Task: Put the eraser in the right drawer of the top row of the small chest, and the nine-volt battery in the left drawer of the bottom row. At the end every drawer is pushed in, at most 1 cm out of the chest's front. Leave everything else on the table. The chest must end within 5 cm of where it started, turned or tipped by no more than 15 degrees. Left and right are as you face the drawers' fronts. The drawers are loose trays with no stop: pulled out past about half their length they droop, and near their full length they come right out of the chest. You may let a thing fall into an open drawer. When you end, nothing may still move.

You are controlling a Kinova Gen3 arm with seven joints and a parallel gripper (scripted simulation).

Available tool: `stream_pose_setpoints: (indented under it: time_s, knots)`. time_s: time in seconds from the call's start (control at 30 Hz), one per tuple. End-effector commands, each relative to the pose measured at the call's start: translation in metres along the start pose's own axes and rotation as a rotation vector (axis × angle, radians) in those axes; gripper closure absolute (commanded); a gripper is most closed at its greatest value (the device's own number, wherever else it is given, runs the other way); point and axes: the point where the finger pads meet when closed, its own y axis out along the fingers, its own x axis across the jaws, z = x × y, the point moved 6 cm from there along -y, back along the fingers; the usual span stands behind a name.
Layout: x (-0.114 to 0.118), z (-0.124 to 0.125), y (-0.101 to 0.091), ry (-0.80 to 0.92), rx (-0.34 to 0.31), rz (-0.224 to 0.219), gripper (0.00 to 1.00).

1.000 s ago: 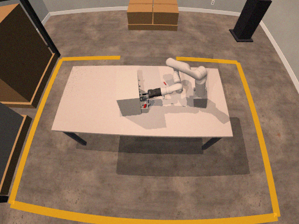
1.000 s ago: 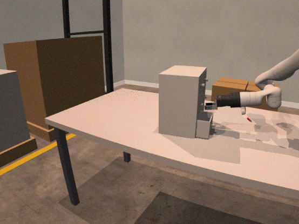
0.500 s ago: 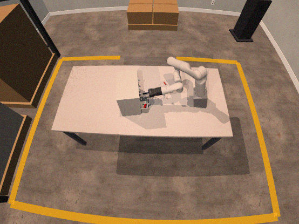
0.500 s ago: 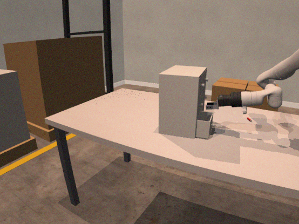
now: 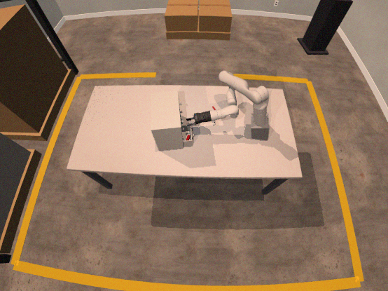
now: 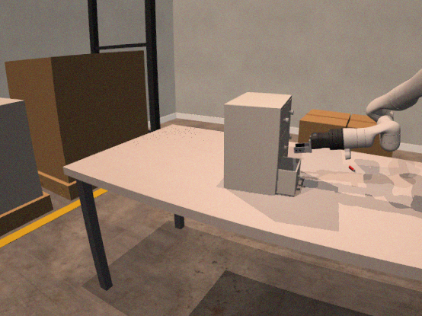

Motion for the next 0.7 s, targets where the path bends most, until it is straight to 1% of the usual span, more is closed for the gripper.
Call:
stream_pose_setpoints:
  time_s: [0.0,0.13,0.43,0.47,0.57,0.6,0.67]
  knots:
    - [-0.008,-0.003,-0.004,0.001,-0.007,-0.002,0.19]
    - [-0.010,-0.003,-0.006,0.000,-0.007,-0.005,0.19]
    - [-0.026,-0.001,-0.016,-0.001,-0.005,-0.011,0.19]
    - [-0.029,-0.002,-0.016,-0.001,-0.006,-0.002,0.19]
    - [-0.032,0.000,-0.020,-0.001,-0.004,-0.014,0.19]
    - [-0.035,-0.001,-0.020,-0.001,-0.006,-0.003,0.19]
    - [-0.035,-0.001,-0.020,-0.001,-0.006,-0.003,0.19]
